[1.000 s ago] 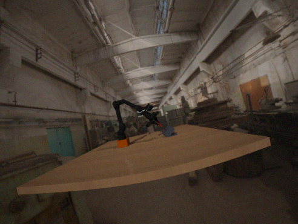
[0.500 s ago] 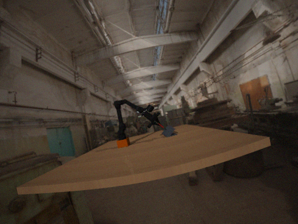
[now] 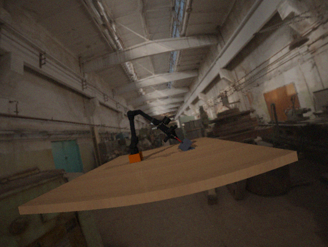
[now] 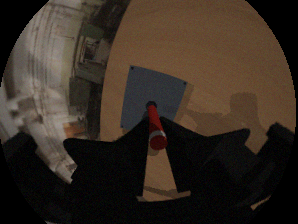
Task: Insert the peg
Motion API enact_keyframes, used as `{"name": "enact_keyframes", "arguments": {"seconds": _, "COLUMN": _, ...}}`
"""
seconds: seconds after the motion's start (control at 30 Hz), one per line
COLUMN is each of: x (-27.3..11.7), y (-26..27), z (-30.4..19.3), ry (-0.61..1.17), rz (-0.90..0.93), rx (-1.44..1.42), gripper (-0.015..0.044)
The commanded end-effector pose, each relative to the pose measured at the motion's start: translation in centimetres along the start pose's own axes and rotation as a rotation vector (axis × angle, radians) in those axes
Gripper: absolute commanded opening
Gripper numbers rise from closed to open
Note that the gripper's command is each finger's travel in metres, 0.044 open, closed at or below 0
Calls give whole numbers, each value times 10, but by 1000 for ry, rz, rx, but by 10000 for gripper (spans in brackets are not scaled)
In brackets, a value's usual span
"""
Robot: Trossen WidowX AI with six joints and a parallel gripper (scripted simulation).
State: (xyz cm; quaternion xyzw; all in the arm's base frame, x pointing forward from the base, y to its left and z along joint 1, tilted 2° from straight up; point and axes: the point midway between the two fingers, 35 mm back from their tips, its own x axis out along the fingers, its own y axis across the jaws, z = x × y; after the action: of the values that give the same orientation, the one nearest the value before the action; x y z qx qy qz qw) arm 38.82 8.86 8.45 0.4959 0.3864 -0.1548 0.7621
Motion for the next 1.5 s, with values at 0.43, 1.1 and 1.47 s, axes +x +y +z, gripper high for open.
{"name": "enact_keyframes", "arguments": {"seconds": 0.43, "x": 8, "y": 0, "z": 0, "ry": 0, "rz": 0, "rx": 0, "gripper": 0}}
{"name": "enact_keyframes", "arguments": {"seconds": 1.1, "x": 14, "y": 0, "z": -1, "ry": 0, "rz": 0, "rx": 0, "gripper": 0}}
{"name": "enact_keyframes", "arguments": {"seconds": 1.47, "x": 18, "y": 0, "z": -1, "ry": 0, "rz": 0, "rx": 0, "gripper": 0}}
